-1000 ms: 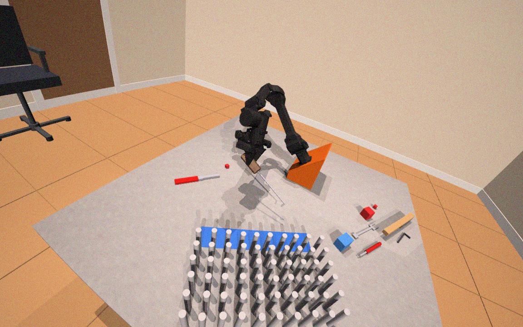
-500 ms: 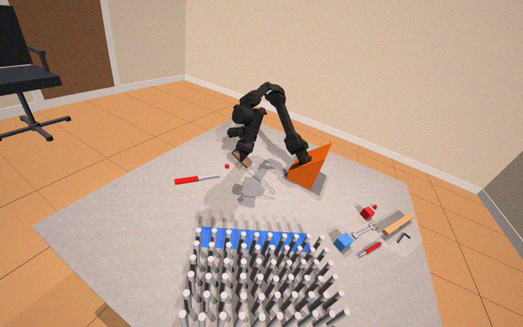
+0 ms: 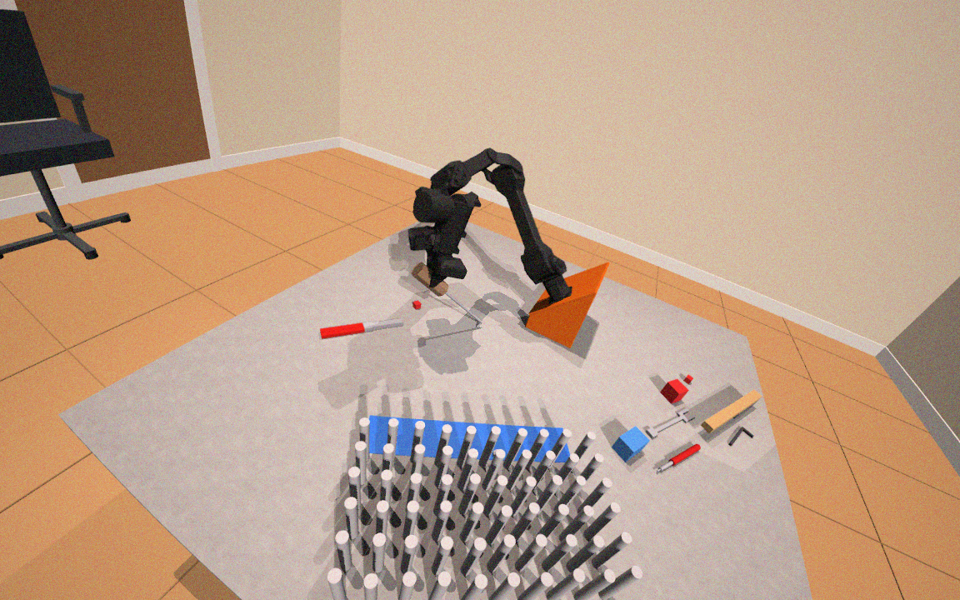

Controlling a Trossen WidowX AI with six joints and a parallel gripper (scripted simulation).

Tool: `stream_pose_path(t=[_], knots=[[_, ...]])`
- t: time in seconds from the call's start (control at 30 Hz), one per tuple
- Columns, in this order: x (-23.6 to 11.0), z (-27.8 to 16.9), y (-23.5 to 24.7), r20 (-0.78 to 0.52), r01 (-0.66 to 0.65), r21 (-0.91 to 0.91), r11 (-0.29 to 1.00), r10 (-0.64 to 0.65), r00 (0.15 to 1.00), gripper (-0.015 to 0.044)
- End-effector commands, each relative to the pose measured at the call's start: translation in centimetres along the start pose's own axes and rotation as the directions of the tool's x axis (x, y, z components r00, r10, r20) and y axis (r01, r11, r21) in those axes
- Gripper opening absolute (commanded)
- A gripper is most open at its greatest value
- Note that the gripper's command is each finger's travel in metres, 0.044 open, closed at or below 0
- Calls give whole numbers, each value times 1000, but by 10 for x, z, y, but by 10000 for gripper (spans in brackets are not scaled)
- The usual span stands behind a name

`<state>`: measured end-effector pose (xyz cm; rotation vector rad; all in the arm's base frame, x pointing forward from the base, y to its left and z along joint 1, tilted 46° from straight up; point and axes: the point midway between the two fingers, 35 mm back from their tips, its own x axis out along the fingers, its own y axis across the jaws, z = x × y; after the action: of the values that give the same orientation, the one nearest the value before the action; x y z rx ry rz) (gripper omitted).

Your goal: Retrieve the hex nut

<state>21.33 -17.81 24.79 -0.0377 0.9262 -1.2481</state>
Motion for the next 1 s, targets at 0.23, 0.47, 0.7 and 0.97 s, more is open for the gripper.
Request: stream_pose_path(t=[0.23,0.47,0.7,0.97], knots=[[-2,17,-27,18,97,-337,937,-96,995,0],[-3,26,-45,24,147,-535,832,-159,987,0],[-5,34,-63,28,176,-707,685,-221,975,0],[-8,42,-84,29,171,-862,478,-291,956,0]])
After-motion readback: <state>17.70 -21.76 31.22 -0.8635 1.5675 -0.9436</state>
